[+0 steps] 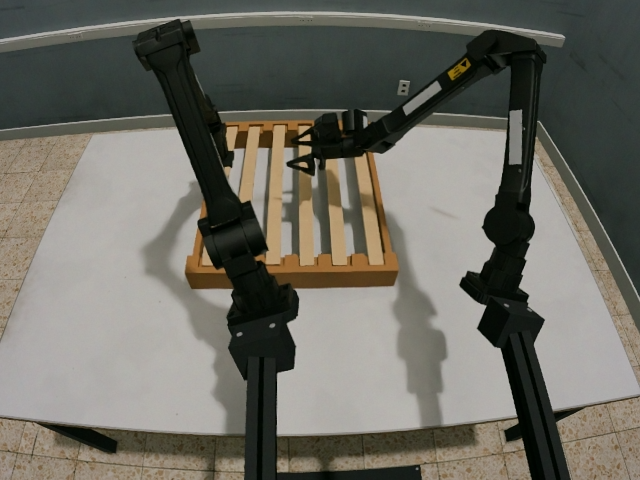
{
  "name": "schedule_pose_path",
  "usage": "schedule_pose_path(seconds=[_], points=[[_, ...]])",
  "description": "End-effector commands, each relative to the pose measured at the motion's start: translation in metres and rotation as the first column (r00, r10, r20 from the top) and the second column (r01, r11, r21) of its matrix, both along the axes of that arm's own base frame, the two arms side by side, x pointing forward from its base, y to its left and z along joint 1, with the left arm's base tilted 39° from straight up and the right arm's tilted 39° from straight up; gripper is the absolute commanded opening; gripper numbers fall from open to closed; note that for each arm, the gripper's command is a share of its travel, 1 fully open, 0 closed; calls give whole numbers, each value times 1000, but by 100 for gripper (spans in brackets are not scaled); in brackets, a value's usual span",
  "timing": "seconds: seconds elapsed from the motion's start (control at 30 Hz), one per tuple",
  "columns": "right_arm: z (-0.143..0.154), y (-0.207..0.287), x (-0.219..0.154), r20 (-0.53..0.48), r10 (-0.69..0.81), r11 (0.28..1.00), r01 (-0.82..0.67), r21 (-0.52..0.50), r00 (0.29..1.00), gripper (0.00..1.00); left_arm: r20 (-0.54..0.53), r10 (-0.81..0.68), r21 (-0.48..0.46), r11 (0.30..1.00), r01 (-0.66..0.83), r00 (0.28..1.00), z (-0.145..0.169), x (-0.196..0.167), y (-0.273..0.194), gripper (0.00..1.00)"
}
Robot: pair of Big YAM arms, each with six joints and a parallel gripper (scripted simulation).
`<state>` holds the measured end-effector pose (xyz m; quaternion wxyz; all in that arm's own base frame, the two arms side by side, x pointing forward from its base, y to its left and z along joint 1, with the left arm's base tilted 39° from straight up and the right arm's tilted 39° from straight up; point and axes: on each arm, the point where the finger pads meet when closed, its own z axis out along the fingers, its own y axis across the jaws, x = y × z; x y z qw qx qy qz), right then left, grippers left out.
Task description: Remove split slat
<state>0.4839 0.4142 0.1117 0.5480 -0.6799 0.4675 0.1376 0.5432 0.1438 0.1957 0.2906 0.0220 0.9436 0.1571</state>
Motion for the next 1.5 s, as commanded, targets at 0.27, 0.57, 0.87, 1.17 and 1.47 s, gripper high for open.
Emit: schedule_pose_path(seconds=[0.27, 0.57, 0.87, 1.17, 1.47], points=[[-13, 11, 10, -9, -1, 1000, 1, 7, 1000, 100, 23, -2, 11, 1000, 1, 1000, -15, 31, 18, 0], [-26, 9, 17, -28, -15, 1000, 16, 21, 999, 100, 21, 1, 10, 1000, -1, 1000, -16, 31, 18, 0], [2, 30, -5, -1, 40, 996, -40, 77, 999, 100, -16, -5, -12, 1000, 5, 1000, -24, 5, -6, 0], [23, 35, -16, 22, 55, 993, -57, 104, 998, 100, -2, -7, -7, 1000, 7, 1000, 16, -21, -19, 0], [15, 21, -14, 22, 16, 998, -18, 59, 1000, 100, 27, 14, -27, 1000, -13, 1000, 23, -10, -34, 0]])
